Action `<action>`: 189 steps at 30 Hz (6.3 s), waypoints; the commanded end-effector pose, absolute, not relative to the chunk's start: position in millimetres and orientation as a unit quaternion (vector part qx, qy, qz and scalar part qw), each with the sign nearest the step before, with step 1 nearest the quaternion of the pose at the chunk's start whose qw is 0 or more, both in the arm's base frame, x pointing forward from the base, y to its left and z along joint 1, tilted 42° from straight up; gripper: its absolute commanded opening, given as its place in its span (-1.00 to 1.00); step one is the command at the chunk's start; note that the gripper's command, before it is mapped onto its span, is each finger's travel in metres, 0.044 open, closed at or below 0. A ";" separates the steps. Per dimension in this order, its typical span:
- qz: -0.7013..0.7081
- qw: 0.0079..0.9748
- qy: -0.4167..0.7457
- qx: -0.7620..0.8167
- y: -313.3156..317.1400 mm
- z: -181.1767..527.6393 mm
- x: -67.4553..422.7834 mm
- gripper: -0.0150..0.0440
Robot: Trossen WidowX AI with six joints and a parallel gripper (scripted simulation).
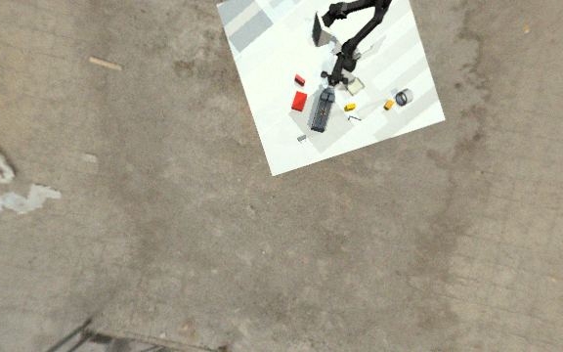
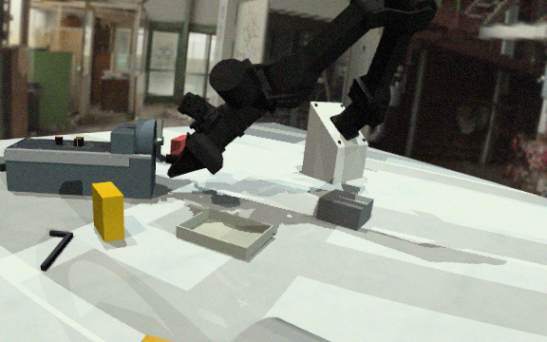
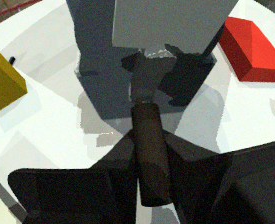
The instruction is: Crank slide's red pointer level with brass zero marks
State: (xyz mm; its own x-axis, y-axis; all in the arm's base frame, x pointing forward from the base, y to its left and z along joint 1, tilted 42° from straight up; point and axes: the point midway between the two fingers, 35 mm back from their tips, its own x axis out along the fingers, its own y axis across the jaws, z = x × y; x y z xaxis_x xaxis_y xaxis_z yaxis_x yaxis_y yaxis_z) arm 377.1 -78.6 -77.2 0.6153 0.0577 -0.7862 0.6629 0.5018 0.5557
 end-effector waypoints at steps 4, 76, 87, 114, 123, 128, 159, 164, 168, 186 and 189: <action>-0.186 0.777 0.387 0.461 -75.1 -70.5 382.7 -0.49; -0.186 0.777 0.387 0.461 -75.0 -58.9 387.0 -0.49; -0.186 0.777 0.387 0.461 -76.0 -54.9 387.9 -0.49; -0.186 0.777 0.387 0.461 -86.7 -38.1 387.3 -0.49; -0.186 0.777 0.387 0.460 -95.9 -32.1 383.3 -0.49; -0.186 0.777 0.387 0.460 -101.7 -30.1 379.8 -0.49; -0.187 0.777 0.387 0.460 -120.4 -34.2 364.1 -0.49; -0.187 0.777 0.387 0.460 -121.5 -35.1 362.9 -0.49; -0.187 0.777 0.387 0.459 -122.0 -36.0 362.1 -0.49; -0.187 0.777 0.387 0.459 -123.0 -38.9 359.9 -0.49; -0.187 0.777 0.387 0.459 -123.1 -39.3 359.6 -0.49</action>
